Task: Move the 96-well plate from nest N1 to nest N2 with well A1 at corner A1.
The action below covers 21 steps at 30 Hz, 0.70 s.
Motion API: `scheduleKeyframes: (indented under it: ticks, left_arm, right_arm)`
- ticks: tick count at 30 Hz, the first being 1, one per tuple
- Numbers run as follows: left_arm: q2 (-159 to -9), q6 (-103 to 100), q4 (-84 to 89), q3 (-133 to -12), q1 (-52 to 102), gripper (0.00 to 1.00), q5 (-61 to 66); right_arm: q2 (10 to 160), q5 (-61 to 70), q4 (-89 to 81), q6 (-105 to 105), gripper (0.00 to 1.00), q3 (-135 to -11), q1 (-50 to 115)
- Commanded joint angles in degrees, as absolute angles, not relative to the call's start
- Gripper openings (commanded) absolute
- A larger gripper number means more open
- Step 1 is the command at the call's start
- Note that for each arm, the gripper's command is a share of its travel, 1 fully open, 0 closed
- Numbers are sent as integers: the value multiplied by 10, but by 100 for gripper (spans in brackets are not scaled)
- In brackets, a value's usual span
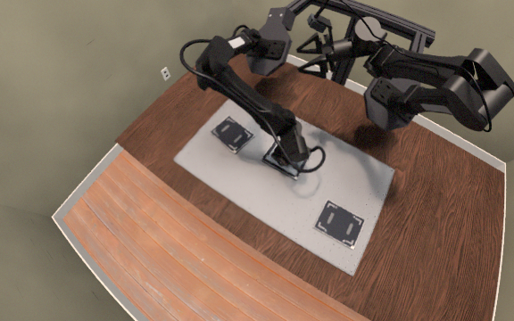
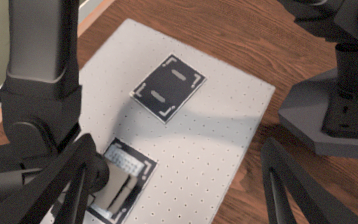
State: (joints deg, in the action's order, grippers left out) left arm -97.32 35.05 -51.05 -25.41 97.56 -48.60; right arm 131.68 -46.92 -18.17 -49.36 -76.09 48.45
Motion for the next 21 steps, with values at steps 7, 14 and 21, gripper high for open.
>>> scheduleKeyframes:
  ticks: [7,14,21]
  left_arm:
    - [-974,351,-521,-254,984,100,-485]
    - [-974,351,-521,-254,984,100,-485]
    - [-974,351,-521,-254,984,100,-485]
  right_arm:
    - [1342,-454,-150,-525,78,-756,469]
    - [1345,-453,-155,-520,78,-765,467]
    - [1325,-459,-221,-503,78,-797,481]
